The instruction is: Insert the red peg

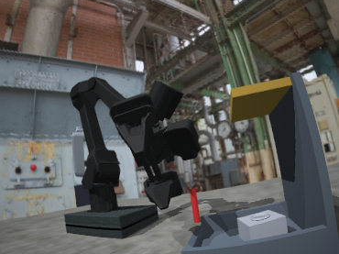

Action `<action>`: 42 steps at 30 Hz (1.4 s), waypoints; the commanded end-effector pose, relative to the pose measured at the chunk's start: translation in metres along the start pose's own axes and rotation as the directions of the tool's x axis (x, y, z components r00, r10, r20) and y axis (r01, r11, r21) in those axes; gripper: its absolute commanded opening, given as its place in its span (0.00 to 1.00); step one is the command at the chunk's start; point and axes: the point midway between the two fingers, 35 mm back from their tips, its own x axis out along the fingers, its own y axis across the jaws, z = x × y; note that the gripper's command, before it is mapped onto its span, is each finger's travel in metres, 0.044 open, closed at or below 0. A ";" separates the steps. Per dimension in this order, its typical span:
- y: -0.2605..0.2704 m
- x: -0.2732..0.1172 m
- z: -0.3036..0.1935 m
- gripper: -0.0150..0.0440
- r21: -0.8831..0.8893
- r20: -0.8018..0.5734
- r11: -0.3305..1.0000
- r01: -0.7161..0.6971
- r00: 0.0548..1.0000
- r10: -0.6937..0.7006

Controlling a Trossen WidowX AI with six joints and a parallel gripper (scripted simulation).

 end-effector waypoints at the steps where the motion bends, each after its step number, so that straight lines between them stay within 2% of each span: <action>1: 0.002 -0.003 0.005 1.00 0.117 0.034 0.993 -0.032 0.999 0.028; 10: 0.012 -0.009 0.012 1.00 0.363 0.096 0.923 -0.127 0.990 0.099; 19: 0.022 -0.016 0.019 1.00 0.578 0.156 0.783 -0.229 0.973 0.169; 31: 0.034 -0.028 0.028 1.00 0.793 0.233 0.506 -0.339 0.937 0.262; 42: 0.046 -0.040 0.035 1.00 0.906 0.298 0.193 -0.378 0.890 0.346</action>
